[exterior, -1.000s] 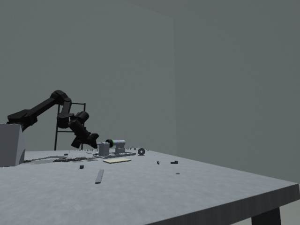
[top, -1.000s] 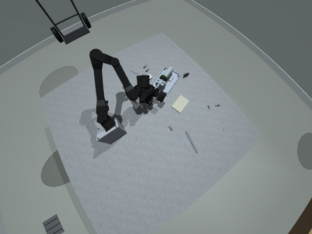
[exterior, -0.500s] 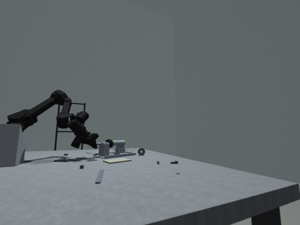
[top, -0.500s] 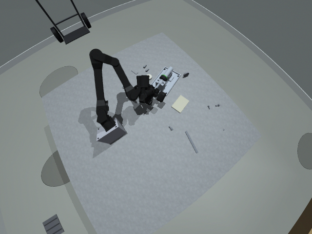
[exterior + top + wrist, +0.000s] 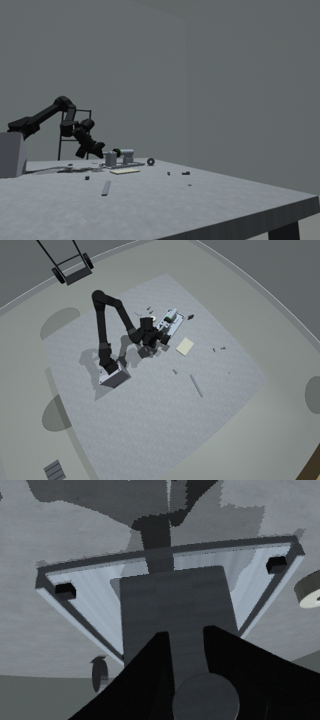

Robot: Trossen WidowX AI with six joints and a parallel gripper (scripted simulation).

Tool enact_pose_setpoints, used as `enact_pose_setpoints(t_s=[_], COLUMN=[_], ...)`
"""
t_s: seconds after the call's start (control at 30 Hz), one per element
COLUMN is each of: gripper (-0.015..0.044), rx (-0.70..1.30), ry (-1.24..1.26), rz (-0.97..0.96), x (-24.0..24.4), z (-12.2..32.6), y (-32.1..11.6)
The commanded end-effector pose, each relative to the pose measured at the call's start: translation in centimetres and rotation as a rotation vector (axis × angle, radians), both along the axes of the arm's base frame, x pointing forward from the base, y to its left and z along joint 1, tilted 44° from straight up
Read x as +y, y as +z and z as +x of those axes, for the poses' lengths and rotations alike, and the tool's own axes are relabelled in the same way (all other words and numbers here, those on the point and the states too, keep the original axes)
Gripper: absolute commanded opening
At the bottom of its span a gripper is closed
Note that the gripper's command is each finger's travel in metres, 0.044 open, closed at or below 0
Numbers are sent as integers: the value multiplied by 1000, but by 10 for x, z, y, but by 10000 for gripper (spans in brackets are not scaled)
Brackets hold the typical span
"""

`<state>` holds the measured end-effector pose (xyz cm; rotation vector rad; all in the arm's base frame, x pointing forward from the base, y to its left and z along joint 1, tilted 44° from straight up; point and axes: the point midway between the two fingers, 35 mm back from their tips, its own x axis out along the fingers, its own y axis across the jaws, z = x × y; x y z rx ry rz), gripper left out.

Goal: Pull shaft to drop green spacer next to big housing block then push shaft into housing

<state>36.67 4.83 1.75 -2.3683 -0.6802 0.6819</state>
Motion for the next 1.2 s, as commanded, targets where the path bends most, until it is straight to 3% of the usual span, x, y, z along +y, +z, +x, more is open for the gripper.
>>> enact_pose_setpoints(t_s=[0.0,1.17], gripper=[0,0], rx=[-2,-1], ry=[2,2], rz=[-3,-3], x=[0,0], z=[-1,-4], y=[-1,-2])
